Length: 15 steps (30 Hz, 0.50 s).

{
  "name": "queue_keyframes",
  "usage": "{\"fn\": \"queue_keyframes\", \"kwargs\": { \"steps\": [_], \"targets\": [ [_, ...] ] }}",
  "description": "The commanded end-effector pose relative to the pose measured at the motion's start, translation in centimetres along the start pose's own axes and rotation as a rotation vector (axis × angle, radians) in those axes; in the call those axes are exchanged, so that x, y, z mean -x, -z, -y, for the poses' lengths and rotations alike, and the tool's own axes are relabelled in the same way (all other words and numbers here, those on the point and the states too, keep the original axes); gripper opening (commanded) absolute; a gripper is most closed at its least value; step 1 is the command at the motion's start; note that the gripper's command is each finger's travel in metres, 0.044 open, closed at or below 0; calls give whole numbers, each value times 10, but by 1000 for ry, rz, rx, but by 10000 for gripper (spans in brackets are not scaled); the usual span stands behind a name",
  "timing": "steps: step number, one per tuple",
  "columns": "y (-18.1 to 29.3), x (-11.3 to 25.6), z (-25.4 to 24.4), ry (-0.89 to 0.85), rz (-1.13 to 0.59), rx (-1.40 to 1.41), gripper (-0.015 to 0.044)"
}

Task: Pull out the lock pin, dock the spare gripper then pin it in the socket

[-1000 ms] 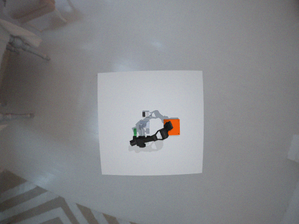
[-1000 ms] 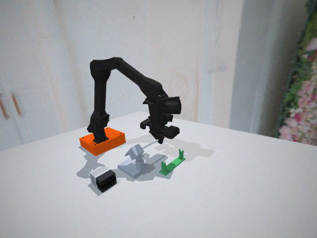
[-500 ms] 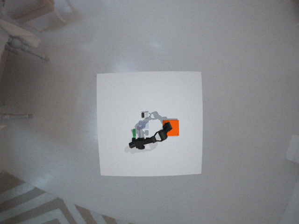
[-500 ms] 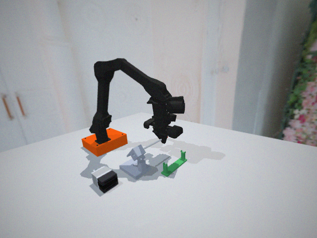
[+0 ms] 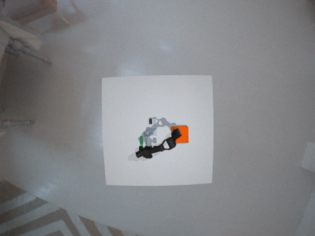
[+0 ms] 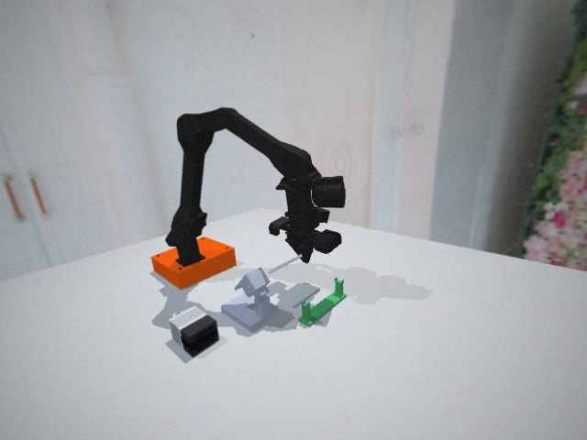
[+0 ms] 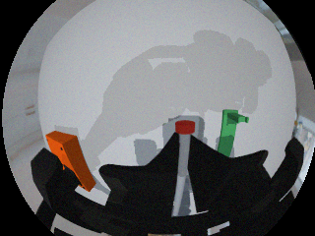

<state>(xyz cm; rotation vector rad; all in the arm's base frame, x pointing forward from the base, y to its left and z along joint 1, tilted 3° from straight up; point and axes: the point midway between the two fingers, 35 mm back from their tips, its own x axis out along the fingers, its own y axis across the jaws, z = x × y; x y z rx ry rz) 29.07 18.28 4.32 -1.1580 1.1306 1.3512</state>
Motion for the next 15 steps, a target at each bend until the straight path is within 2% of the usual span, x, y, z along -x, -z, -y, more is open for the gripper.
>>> {"fn": "queue_keyframes", "kwargs": {
  "steps": [1,15],
  "targets": [
    [-4,3,1,2,6,-3,0],
    [-4,21,-4,-15,-7,0,0]
  ]
}}
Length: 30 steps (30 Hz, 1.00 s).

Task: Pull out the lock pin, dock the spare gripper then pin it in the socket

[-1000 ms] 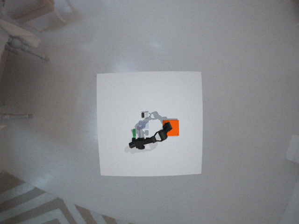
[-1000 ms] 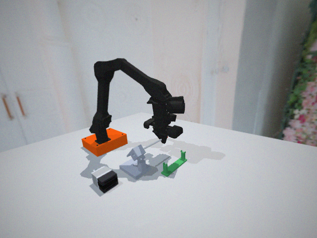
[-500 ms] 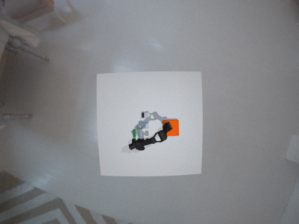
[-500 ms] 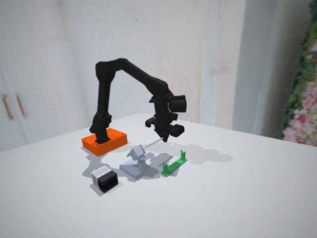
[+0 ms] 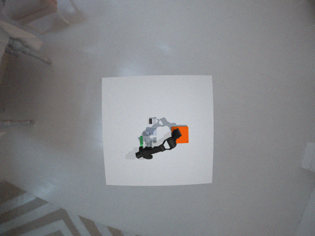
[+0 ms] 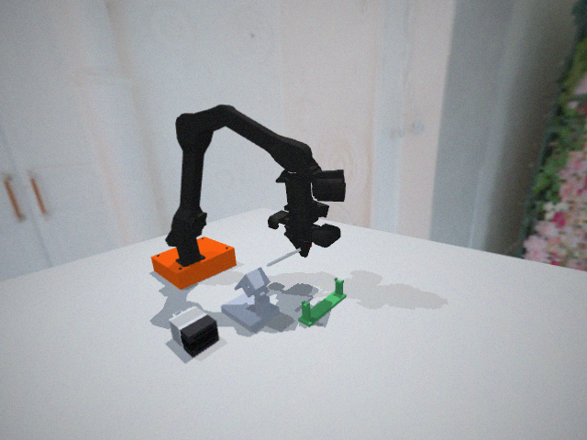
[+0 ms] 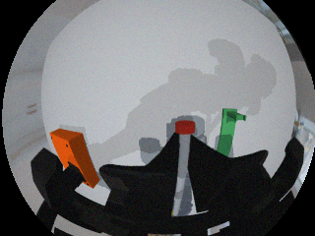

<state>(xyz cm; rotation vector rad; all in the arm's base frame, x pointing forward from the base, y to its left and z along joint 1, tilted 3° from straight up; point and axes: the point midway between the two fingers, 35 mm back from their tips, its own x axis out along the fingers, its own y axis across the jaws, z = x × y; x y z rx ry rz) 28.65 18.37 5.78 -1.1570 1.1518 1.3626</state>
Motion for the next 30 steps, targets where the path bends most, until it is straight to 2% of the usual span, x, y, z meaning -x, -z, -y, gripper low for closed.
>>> {"fn": "queue_keyframes", "kwargs": {
  "steps": [1,10,30],
  "targets": [
    [-2,9,0,3,2,0,0],
    [-1,4,1,-3,-2,0,0],
    [-30,13,54,1,1,-6,0]
  ]
}}
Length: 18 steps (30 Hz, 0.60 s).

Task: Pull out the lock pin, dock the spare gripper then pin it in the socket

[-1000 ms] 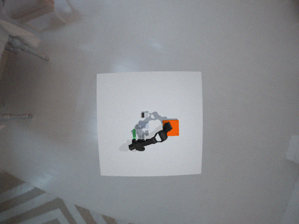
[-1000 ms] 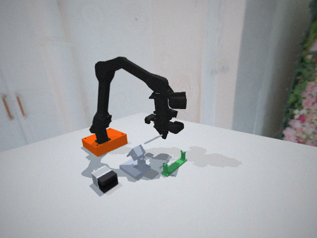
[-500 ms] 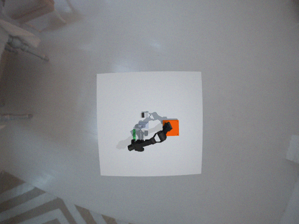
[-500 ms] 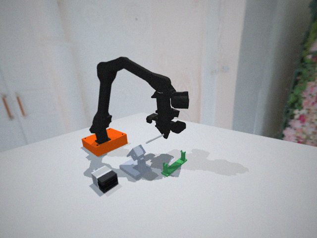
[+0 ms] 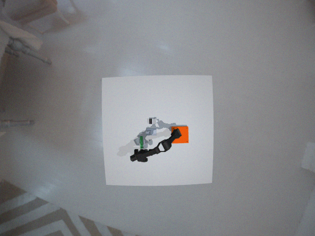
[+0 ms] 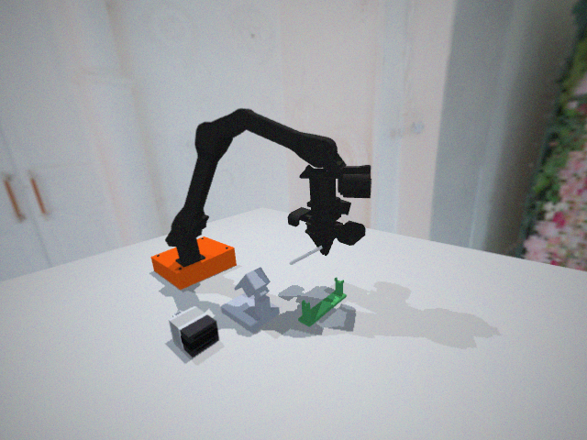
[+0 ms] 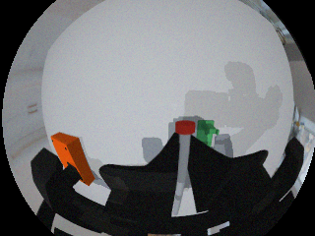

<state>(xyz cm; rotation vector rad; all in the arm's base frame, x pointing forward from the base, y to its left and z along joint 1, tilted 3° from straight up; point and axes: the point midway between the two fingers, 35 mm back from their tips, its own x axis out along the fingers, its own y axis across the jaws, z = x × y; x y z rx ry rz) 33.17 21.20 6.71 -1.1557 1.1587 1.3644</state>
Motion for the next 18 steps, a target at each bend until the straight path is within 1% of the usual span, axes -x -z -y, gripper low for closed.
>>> {"fn": "queue_keyframes", "kwargs": {
  "steps": [1,18],
  "targets": [
    [-6,3,9,7,4,-4,0],
    [-26,3,46,10,5,-9,0]
  ]
}}
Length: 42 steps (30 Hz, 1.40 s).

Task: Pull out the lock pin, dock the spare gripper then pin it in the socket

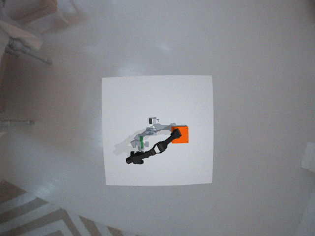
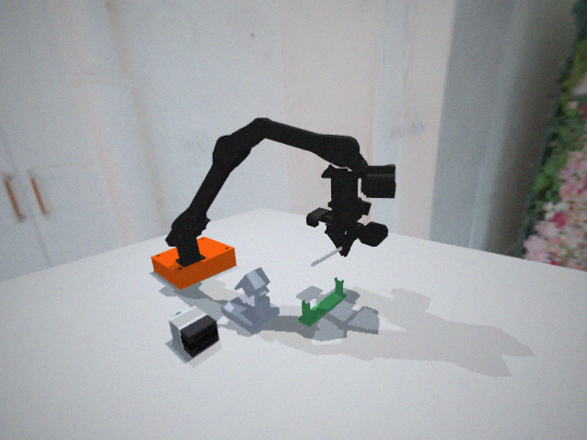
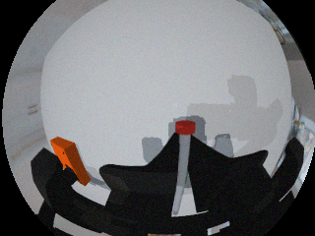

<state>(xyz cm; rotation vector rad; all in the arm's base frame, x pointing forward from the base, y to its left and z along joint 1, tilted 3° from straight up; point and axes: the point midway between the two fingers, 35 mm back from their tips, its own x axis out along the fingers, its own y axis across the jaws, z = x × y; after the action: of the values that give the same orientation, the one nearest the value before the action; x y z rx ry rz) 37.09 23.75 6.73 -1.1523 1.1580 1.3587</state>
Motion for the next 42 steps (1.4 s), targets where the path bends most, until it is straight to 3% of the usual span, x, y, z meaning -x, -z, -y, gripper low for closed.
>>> {"fn": "queue_keyframes", "kwargs": {
  "steps": [1,42],
  "targets": [
    [-4,2,6,6,4,-4,0],
    [4,-53,12,6,3,-3,0]
  ]
}}
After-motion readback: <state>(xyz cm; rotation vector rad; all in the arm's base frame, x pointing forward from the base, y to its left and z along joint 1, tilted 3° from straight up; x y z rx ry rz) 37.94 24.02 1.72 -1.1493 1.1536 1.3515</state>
